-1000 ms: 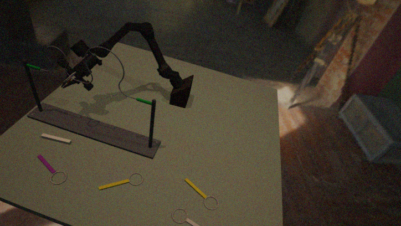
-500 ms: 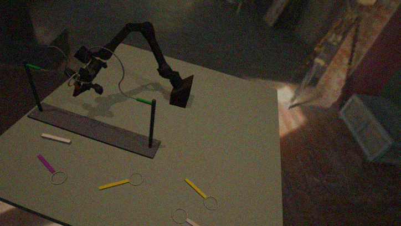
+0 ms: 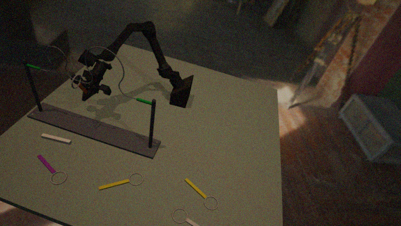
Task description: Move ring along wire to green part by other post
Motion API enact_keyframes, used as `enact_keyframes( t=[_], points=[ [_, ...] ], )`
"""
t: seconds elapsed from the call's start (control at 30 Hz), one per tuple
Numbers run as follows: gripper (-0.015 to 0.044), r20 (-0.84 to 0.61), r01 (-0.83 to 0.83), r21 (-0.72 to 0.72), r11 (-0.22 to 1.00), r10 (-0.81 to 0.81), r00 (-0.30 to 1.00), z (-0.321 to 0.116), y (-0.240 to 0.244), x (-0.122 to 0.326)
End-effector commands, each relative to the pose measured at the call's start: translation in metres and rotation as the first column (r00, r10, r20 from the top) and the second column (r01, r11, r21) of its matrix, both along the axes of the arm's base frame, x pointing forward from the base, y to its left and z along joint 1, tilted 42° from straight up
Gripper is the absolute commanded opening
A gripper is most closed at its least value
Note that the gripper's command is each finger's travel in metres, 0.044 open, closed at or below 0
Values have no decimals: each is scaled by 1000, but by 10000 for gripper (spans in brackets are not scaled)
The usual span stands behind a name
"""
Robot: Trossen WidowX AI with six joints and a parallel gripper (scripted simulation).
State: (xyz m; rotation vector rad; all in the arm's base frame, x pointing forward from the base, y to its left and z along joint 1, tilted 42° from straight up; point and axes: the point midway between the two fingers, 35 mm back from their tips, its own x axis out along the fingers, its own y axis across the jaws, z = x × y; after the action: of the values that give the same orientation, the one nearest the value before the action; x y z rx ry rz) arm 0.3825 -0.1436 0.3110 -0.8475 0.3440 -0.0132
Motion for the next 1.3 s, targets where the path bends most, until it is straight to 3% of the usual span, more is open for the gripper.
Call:
enact_keyframes(
  t=[0.0, 0.87, 1.27],
  points=[
    [-150, -1, -11, 33, 999, 11, 1000, -3, 7, -1],
    [-150, -28, -25, 147, 989, 30, 999, -31, 35, -6],
    [-150, -55, -32, 286, 958, 49, 997, -49, 58, -9]
  ],
)
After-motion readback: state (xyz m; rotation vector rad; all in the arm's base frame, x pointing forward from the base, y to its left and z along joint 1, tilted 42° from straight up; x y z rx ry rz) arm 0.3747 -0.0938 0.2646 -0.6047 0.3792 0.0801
